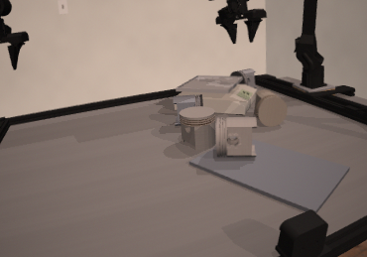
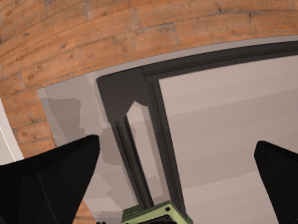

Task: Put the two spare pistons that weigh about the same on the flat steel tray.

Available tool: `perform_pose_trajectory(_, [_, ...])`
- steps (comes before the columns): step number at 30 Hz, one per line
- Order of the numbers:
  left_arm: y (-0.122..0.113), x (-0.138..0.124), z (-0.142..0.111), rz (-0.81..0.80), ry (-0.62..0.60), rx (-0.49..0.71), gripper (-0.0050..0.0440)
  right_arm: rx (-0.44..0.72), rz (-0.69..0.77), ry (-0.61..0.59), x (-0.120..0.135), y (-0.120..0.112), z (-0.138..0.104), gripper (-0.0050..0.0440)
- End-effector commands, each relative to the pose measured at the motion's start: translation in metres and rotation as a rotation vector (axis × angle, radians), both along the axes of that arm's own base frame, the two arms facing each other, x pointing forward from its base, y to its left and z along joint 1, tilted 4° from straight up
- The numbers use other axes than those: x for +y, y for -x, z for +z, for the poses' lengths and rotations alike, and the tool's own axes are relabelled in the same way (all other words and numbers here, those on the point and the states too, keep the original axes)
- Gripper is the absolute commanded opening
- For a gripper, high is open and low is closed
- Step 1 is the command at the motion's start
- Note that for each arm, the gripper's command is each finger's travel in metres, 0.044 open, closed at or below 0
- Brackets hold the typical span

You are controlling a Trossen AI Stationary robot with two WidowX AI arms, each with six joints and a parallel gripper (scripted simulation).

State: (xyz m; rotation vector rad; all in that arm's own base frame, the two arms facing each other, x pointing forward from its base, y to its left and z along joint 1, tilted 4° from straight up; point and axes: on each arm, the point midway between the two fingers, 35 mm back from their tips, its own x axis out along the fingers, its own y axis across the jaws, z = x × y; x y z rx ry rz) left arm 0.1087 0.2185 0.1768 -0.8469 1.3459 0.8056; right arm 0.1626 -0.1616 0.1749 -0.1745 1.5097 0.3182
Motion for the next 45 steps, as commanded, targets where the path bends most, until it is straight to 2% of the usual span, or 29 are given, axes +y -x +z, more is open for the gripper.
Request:
perform_pose_trajectory(1, [0.0,0.0,0.0,-0.001,0.001,-0.001,0.044,0.005,0.011,-0.014,0.001,-0.001,-0.009,0.0378])
perform_pose_trajectory(45, [0.0,0.0,0.0,-0.001,0.001,-0.001,0.044,0.007,0.003,-0.023,0.001,-0.004,-0.072,0.0378])
